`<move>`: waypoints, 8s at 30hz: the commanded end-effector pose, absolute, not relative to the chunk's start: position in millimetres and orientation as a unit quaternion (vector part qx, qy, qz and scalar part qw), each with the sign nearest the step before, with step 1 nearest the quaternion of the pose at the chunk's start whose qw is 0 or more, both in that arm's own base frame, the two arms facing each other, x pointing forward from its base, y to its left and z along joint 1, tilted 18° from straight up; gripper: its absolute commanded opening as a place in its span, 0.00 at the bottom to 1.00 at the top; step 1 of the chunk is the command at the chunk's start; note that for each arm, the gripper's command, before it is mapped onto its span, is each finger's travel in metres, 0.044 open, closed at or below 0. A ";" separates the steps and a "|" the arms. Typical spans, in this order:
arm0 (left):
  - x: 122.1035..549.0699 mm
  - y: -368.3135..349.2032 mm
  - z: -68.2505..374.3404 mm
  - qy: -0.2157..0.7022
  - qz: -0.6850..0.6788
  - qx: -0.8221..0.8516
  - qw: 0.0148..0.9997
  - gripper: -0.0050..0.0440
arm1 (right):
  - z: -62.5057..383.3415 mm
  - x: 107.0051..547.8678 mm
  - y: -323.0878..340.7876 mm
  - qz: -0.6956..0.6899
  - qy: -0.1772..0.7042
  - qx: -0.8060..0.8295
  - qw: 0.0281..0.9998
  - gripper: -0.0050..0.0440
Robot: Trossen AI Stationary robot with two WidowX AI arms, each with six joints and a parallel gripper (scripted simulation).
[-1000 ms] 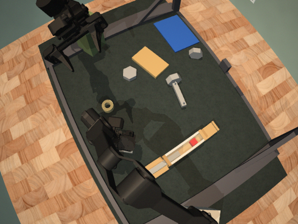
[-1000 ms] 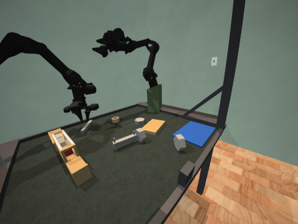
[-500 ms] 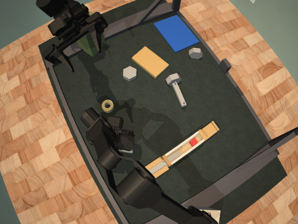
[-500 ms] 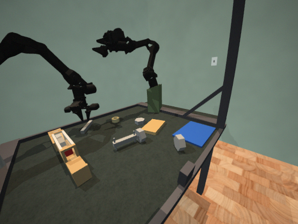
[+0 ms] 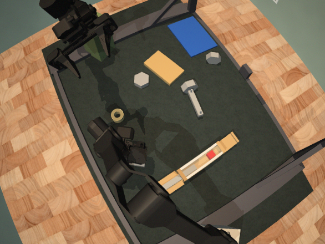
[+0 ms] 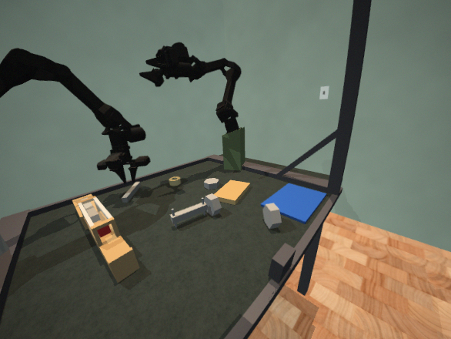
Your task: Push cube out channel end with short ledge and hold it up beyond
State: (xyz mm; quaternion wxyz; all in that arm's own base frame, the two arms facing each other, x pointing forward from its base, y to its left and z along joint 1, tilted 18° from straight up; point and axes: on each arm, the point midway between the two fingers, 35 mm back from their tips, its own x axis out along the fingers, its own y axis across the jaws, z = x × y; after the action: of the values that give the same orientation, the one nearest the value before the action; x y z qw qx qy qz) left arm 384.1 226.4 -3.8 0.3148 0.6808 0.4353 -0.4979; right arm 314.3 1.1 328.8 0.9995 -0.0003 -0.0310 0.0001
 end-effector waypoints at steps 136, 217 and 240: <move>307.7 228.9 32.2 0.509 -0.395 0.634 0.428 0.10 | 337.0 312.2 1.1 0.000 -0.041 0.000 0.999 0.92; 220.1 222.6 -25.4 0.583 -0.300 0.531 0.537 0.10 | 337.0 312.2 1.1 0.000 -0.041 0.000 0.999 0.92; 226.4 203.0 -29.8 0.585 -0.298 0.530 0.537 0.10 | 337.0 312.2 1.1 0.000 -0.041 0.000 0.999 0.92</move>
State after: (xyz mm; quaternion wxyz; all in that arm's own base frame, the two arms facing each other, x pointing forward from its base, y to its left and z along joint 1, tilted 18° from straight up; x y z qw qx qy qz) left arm 221.8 205.7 -34.1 0.5360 0.5243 0.5864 -0.3065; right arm 314.3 1.1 328.8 0.9995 -0.0003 -0.0310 0.0001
